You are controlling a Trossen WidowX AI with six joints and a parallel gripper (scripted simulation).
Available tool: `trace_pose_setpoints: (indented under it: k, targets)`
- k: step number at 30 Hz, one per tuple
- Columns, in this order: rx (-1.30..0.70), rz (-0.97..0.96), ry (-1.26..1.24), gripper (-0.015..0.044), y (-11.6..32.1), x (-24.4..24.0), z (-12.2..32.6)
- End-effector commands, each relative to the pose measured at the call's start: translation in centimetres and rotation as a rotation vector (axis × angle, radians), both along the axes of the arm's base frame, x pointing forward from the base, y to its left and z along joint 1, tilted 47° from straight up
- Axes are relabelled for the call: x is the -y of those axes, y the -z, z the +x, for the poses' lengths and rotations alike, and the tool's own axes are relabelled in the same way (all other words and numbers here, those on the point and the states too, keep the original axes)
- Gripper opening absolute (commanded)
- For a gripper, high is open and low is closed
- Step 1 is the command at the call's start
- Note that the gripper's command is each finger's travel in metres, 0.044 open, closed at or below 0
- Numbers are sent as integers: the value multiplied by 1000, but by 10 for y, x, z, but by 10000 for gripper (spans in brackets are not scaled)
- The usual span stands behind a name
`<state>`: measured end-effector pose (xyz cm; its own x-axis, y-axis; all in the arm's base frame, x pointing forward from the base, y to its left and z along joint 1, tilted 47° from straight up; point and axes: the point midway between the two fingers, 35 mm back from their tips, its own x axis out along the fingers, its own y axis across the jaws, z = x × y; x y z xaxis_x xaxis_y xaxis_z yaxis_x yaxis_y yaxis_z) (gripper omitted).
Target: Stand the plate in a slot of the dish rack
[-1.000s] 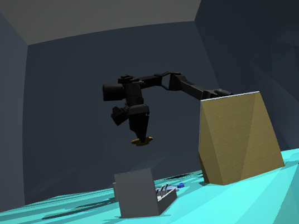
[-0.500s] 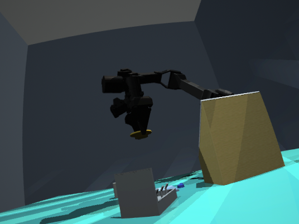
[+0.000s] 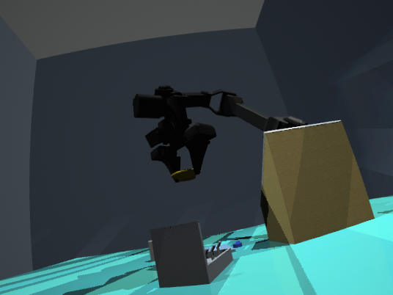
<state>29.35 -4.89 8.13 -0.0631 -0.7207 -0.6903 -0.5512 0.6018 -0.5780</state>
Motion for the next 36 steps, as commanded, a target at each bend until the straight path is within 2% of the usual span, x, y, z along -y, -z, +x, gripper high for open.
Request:
trace_pose_setpoints:
  k: [1, 36]
  targets:
    - [-120, 16, -117, 0, 5, -6, -1]
    - [-993, 91, -959, 0, 38, -37, -8]
